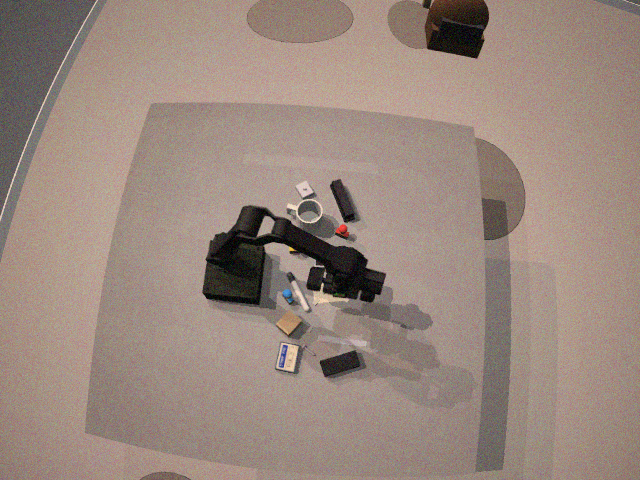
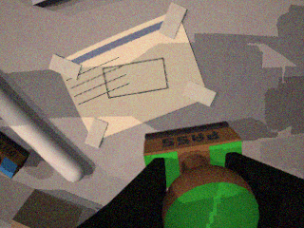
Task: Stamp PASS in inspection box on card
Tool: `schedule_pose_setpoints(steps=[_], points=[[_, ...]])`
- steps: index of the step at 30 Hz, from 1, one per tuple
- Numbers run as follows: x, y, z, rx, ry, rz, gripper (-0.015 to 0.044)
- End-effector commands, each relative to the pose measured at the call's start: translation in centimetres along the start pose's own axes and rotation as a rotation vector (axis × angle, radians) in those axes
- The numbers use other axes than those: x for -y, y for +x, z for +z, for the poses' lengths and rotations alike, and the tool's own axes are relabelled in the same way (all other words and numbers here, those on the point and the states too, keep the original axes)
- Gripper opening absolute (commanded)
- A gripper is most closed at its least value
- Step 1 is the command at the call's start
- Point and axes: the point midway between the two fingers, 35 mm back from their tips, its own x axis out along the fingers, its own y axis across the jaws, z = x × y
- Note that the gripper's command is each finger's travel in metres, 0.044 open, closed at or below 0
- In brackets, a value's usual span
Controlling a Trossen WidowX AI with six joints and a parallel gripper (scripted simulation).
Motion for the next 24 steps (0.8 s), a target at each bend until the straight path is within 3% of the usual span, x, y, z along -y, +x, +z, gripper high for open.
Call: schedule_pose_setpoints(steps=[1, 13, 24], points=[[1.4, -0.1, -1.5, 0.001, 0.000, -0.001, 0.0000], [4.2, 0.1, -5.5, -0.002, 0.001, -0.003, 0.0000], [4.3, 1.0, -5.5, -0.002, 0.001, -0.003, 0.0000]])
